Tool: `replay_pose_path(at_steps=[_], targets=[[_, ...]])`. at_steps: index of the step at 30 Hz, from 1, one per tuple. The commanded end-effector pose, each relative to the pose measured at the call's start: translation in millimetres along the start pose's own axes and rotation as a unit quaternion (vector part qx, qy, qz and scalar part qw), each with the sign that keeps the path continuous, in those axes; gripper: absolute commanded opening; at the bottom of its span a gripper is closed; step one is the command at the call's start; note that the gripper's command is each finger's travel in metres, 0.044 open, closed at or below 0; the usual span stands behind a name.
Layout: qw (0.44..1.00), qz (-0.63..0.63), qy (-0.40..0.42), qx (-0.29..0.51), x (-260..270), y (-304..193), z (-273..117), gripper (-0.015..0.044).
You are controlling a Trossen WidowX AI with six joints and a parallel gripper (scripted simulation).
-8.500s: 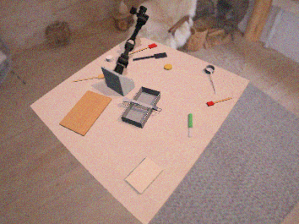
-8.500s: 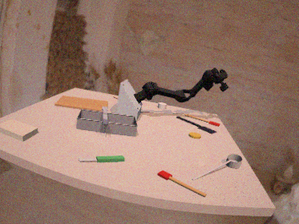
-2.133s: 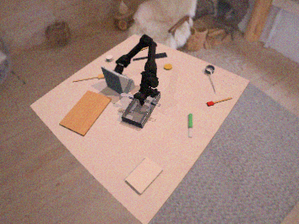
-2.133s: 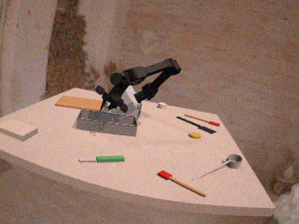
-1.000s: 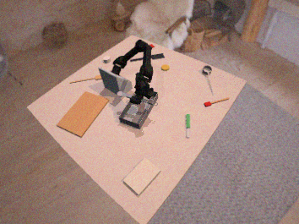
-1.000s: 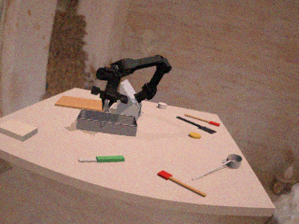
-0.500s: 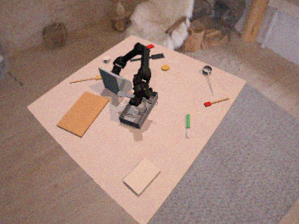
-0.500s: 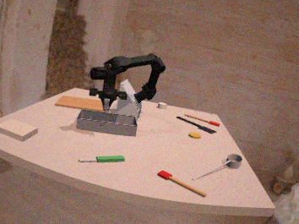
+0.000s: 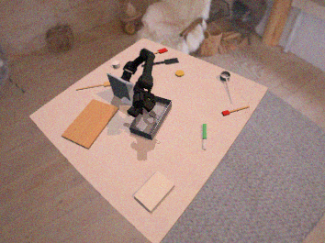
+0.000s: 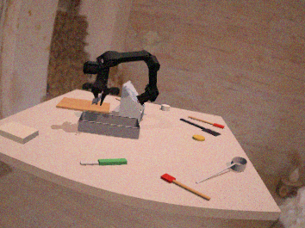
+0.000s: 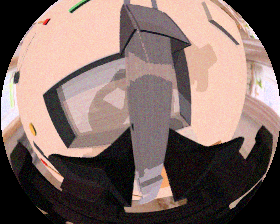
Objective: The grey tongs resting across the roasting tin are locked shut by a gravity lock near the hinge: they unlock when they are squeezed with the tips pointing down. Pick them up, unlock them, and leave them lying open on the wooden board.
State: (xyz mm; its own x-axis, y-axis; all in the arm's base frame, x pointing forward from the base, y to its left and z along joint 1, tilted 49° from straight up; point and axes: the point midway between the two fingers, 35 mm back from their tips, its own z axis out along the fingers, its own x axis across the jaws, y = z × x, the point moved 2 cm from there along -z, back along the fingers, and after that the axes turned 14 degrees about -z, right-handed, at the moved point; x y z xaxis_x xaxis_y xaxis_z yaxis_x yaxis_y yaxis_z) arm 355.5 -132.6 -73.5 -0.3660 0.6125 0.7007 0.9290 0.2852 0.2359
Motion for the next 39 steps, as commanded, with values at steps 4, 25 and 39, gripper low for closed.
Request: replay_pose_path(at_steps=[4,25,39], targets=[[0.995,0.095,-0.010,0.001,-38.1,-41.1,-19.7,-0.0150],[0.955,0.297,-0.001,-0.004,-97.0,-151.5,-39.7,-0.0150],[0.887,0.460,-0.024,-0.012,-109.9,-255.4,-51.0,-0.0150]])
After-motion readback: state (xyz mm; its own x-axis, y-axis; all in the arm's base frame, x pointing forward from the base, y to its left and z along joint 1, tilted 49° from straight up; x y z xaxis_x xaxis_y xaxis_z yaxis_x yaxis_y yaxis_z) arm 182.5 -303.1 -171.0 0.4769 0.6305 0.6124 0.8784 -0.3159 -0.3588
